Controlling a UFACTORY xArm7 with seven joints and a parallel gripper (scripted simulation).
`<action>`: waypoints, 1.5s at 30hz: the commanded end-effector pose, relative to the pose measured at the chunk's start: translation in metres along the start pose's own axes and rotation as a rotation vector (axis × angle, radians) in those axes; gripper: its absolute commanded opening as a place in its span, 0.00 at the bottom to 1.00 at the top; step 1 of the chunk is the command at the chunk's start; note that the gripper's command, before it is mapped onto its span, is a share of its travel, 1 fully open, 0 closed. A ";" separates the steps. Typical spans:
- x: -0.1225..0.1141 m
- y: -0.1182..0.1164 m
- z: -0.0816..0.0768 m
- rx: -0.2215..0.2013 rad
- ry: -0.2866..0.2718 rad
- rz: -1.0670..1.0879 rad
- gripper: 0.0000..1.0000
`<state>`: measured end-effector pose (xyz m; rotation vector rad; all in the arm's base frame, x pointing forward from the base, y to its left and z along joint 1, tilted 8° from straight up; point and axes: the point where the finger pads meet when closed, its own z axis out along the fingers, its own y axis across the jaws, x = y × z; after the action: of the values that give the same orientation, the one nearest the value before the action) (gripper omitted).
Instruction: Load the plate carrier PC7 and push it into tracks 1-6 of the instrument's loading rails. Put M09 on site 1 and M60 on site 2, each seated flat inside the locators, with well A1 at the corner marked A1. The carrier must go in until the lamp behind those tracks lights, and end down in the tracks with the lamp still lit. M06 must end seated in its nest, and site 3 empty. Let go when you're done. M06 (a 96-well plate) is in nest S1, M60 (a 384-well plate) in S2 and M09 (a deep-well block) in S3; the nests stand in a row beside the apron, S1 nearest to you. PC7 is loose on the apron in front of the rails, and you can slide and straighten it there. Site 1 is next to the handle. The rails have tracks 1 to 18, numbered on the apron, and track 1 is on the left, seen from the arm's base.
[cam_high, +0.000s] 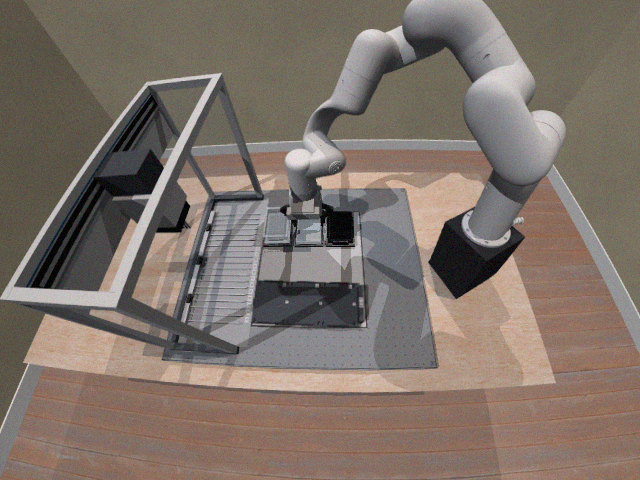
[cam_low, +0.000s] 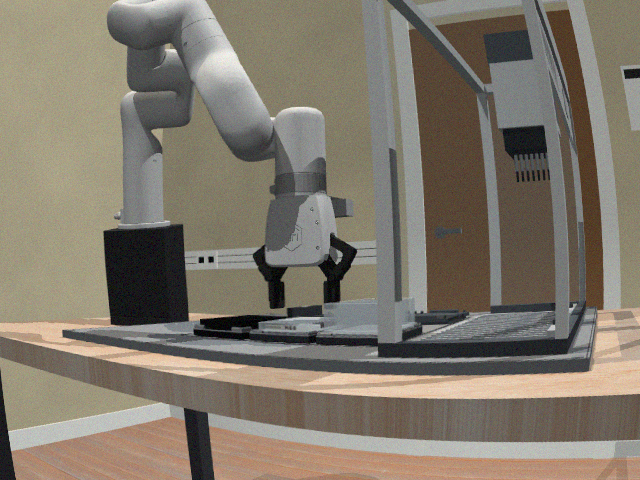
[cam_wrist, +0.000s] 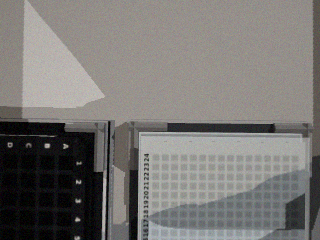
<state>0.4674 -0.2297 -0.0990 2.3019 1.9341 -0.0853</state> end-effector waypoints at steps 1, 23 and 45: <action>0.000 0.002 0.001 -0.005 -0.001 0.000 1.00; 0.000 0.002 0.007 -0.005 -0.001 0.000 1.00; 0.000 0.002 0.020 -0.005 -0.001 0.000 1.00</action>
<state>0.4687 -0.2325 -0.1176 2.3013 1.9334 -0.0848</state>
